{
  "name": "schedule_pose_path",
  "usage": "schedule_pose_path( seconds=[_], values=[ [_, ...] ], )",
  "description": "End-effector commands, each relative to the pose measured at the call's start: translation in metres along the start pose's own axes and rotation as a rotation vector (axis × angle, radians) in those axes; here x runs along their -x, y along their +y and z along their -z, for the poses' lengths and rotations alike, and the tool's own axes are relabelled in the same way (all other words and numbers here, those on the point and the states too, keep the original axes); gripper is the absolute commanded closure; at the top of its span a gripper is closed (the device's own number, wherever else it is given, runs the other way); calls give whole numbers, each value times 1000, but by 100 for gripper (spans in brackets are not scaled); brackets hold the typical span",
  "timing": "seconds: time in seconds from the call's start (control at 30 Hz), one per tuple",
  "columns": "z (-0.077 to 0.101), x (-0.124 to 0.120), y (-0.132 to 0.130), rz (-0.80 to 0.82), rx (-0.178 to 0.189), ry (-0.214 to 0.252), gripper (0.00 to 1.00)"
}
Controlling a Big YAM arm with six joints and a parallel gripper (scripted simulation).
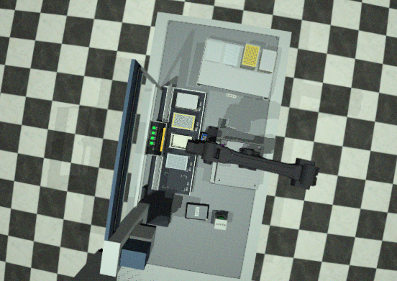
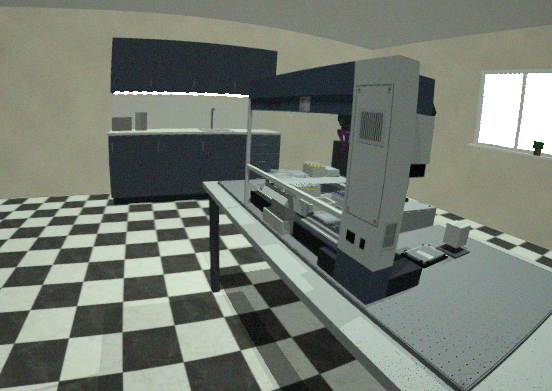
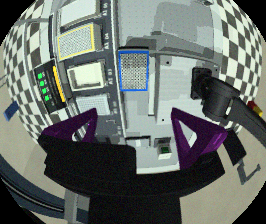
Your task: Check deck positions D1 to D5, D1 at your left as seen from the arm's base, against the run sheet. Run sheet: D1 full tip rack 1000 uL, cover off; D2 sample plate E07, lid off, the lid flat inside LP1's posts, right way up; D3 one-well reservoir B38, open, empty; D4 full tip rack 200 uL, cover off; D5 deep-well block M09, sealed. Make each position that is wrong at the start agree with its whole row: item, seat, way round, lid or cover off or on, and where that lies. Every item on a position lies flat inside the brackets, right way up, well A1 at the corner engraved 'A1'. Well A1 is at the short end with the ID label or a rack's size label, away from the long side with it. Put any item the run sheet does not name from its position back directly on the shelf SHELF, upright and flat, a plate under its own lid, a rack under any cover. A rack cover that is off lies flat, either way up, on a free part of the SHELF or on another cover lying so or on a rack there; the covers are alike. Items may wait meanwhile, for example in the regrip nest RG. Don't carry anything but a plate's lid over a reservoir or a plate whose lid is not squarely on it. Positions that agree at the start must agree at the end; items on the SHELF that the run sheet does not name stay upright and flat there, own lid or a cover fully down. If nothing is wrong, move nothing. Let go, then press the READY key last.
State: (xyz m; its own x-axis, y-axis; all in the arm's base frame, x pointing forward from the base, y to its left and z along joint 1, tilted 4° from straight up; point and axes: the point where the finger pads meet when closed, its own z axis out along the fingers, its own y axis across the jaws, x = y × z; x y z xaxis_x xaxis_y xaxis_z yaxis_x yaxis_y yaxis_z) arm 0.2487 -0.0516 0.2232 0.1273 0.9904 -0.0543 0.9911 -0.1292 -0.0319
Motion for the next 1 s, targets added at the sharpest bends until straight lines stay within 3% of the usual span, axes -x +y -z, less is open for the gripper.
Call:
schedule_pose_path(
  seconds=[0.0,0.97],
  values=[
    [-3,2,5,-5,15,-4,0],
    [-46,3,6,-3,11,-4,0]
  ],
)
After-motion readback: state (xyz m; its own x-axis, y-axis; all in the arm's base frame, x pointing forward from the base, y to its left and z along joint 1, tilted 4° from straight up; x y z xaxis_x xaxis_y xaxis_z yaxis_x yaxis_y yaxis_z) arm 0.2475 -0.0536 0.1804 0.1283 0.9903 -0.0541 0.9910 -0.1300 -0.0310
